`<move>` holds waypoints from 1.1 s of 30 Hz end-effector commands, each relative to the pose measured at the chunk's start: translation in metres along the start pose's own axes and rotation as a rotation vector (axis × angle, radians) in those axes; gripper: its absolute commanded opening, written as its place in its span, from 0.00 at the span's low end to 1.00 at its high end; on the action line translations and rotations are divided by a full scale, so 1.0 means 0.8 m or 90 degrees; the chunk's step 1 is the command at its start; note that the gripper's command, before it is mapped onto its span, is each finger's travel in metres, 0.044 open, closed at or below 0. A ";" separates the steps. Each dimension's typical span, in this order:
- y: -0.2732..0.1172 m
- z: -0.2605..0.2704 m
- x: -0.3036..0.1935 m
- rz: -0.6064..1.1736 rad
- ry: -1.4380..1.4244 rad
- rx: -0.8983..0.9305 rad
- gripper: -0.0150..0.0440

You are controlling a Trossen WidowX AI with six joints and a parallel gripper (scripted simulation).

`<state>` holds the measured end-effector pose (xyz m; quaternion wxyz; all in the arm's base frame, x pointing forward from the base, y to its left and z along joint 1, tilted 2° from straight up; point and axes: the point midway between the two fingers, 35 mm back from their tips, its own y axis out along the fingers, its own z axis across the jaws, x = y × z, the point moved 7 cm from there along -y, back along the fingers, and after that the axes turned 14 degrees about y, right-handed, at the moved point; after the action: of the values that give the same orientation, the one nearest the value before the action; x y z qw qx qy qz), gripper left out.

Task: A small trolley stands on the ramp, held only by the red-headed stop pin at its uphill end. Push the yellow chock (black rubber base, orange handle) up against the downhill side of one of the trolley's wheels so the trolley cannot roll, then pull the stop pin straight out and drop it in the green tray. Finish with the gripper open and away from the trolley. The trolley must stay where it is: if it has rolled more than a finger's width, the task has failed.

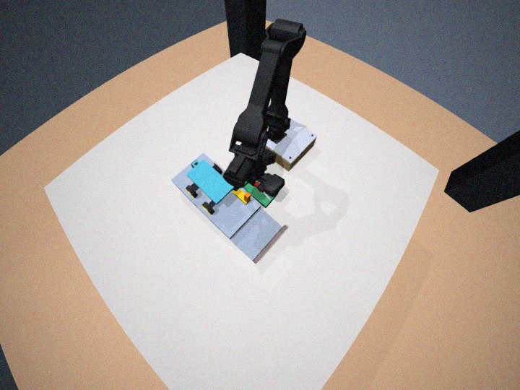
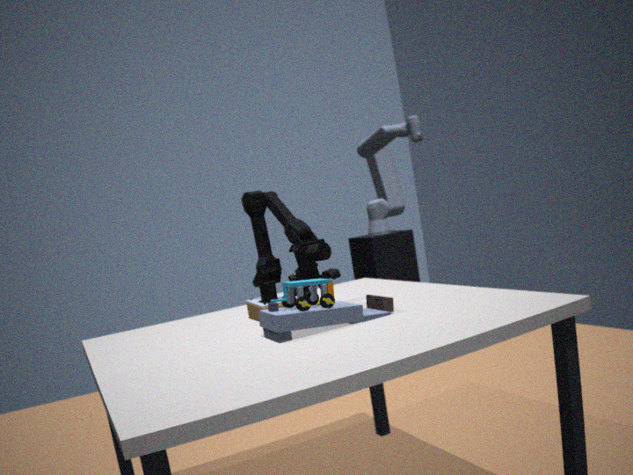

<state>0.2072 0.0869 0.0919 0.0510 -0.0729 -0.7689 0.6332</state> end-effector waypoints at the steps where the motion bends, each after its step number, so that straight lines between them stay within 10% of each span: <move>1: 0.003 0.003 0.000 -0.004 -0.001 0.000 0.58; 30: 0.011 0.016 -0.003 -0.004 -0.001 0.000 0.58; 33: 0.008 0.014 -0.004 0.001 0.000 0.000 0.71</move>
<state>0.2086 0.0769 0.0833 0.0505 -0.0738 -0.7688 0.6332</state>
